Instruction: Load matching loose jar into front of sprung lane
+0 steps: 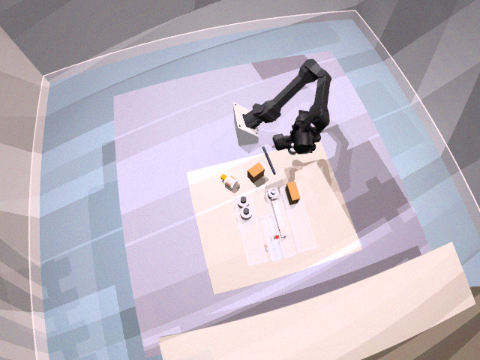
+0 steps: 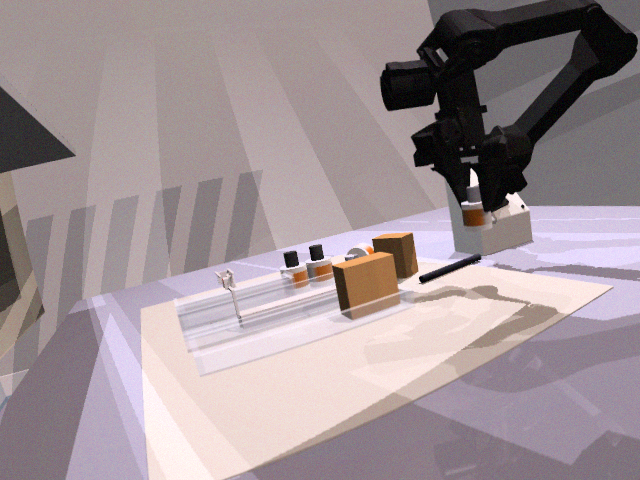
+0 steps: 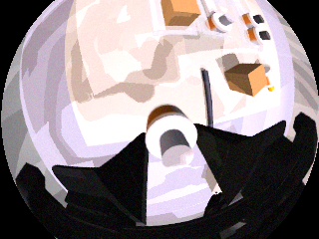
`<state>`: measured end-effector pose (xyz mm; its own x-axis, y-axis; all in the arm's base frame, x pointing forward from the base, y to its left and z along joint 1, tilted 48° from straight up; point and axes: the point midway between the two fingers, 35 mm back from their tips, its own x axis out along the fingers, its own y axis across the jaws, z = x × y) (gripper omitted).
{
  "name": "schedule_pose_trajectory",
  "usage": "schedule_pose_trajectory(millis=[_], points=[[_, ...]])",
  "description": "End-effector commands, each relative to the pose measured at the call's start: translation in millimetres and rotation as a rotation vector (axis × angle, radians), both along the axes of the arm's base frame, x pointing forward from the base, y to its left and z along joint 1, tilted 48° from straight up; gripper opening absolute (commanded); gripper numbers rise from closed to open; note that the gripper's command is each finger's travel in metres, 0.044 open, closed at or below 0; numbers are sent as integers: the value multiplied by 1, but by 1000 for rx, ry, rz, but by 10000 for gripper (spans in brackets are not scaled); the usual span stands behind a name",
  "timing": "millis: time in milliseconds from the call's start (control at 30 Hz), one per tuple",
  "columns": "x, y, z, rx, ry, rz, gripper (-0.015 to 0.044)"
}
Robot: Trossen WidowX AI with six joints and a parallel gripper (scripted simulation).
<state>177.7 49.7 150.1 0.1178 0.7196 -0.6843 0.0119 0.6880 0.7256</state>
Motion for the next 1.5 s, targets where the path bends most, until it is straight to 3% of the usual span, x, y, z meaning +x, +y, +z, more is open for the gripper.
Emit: schedule_pose_trajectory(millis=[0, 467, 1467], points=[[-3, -10, 10, 5, -6, 1, 0], [22, -31, -2, 15, -5, -4, 0], [100, -77, -103, 14, 6, -21, 0]])
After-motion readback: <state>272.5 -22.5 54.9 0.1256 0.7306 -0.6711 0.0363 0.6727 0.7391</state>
